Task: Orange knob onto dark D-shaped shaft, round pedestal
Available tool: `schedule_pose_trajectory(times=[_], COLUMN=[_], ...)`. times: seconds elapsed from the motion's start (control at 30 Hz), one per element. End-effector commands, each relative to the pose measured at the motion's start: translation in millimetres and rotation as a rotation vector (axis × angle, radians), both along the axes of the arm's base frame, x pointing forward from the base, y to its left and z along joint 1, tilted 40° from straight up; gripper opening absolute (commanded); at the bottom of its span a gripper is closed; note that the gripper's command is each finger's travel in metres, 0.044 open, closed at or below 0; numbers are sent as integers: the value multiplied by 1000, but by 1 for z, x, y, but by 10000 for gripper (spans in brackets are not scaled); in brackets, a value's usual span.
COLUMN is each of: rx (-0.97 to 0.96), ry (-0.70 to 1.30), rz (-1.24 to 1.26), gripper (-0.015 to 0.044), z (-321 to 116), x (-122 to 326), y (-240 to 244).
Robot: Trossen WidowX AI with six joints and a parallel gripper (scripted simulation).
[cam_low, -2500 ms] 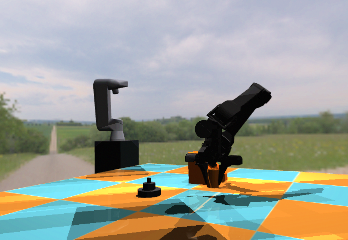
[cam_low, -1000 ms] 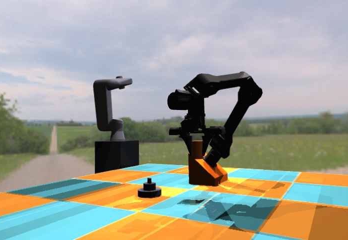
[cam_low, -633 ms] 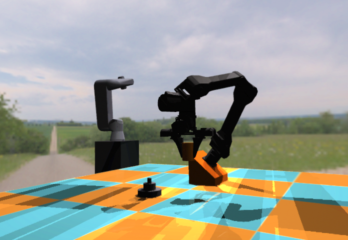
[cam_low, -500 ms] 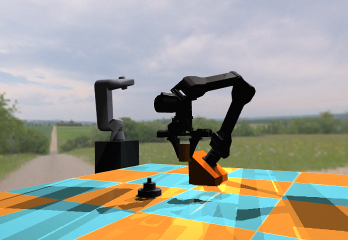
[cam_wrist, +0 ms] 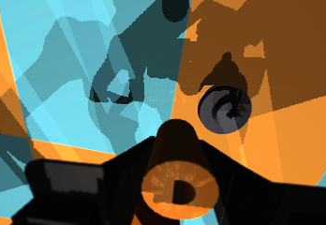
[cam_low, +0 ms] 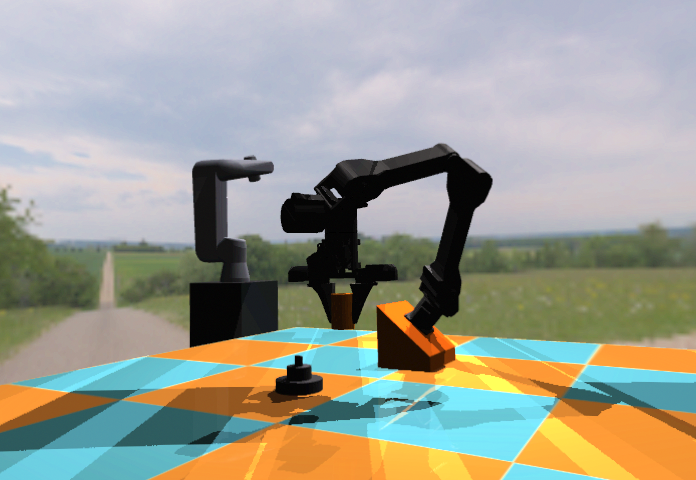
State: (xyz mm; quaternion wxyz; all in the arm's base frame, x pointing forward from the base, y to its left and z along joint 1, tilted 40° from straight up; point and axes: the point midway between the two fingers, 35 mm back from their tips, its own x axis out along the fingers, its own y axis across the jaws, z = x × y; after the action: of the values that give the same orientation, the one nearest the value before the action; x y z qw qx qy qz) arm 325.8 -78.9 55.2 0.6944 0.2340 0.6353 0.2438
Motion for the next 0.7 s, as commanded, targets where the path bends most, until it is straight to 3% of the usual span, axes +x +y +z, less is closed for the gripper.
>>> schedule_pose_trajectory(times=[0.0,0.67], rx=[-9,-9], ry=[-11,-7], rz=[-4,2], gripper=[0,0], z=[-7,-61], x=[4,11], y=[-11,-45])
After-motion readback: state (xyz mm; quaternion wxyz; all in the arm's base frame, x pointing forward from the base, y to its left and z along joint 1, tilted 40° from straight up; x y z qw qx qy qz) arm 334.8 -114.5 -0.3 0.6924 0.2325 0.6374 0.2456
